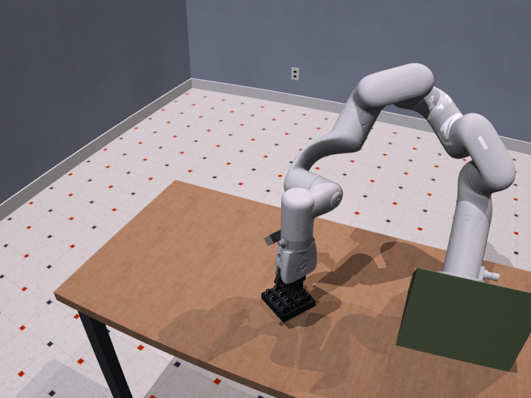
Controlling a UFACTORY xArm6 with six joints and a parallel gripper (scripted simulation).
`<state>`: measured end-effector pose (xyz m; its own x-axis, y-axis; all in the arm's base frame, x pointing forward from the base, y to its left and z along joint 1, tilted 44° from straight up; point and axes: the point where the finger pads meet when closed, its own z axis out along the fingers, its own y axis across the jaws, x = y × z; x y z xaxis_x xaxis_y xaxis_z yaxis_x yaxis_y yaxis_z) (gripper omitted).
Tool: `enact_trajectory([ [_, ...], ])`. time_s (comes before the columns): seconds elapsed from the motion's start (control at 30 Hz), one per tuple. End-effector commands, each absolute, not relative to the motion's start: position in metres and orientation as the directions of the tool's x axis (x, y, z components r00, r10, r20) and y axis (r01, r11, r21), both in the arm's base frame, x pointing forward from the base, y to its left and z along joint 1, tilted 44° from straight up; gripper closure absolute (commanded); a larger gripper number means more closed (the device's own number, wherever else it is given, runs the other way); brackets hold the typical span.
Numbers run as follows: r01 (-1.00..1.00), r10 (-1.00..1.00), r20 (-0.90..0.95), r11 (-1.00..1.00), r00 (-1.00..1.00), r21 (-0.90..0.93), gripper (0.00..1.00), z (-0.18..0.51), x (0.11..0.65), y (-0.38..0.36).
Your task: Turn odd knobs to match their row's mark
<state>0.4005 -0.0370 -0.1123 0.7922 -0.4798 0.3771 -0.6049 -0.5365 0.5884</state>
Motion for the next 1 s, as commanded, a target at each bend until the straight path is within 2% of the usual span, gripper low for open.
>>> enact_trajectory([
  [0.0, -0.606, -0.479, 0.379, -0.538, 0.792, 0.586, 0.81, -0.1116, 0.402, -0.036],
  [0.97, -0.606, -0.479, 0.379, -0.538, 0.792, 0.586, 0.81, -0.1205, 0.4011, -0.0447],
])
